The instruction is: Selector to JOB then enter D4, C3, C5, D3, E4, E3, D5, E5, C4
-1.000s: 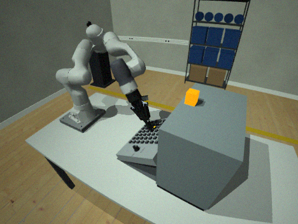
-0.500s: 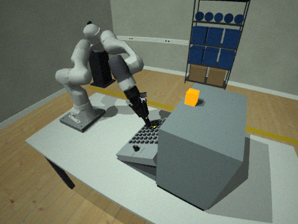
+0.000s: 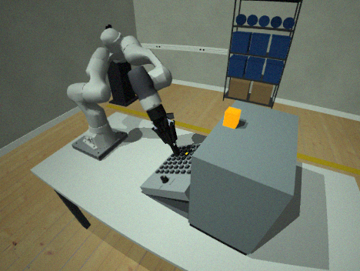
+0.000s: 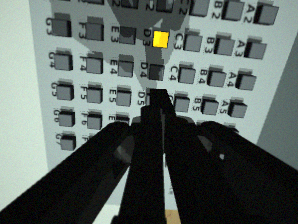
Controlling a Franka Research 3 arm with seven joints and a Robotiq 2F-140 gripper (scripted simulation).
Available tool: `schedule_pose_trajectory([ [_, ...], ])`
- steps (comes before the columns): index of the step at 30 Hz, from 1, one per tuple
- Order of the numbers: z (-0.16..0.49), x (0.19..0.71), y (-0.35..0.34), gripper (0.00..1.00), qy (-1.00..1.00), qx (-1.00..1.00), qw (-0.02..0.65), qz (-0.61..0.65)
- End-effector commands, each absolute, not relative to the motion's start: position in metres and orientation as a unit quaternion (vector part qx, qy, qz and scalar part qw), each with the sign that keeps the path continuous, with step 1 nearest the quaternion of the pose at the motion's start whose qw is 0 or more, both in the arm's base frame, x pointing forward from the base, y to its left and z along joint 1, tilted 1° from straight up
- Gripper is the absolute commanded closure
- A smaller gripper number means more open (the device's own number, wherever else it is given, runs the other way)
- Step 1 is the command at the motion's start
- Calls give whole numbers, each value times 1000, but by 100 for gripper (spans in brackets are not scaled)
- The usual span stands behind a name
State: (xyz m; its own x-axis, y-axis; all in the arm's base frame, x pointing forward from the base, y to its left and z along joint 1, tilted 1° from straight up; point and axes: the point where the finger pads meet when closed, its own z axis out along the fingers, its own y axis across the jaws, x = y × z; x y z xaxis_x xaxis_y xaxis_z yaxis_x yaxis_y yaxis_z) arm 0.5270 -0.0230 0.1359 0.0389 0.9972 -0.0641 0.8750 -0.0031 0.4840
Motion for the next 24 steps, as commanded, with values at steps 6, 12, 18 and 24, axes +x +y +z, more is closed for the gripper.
schedule_pose_trajectory([
  [6, 136, 524, -35, 90, 754, 606, 215, 134],
  [12, 137, 522, -43, 90, 778, 576, 220, 125],
  [18, 138, 521, -51, 90, 799, 545, 224, 116],
  [24, 139, 520, -59, 90, 820, 513, 229, 107],
])
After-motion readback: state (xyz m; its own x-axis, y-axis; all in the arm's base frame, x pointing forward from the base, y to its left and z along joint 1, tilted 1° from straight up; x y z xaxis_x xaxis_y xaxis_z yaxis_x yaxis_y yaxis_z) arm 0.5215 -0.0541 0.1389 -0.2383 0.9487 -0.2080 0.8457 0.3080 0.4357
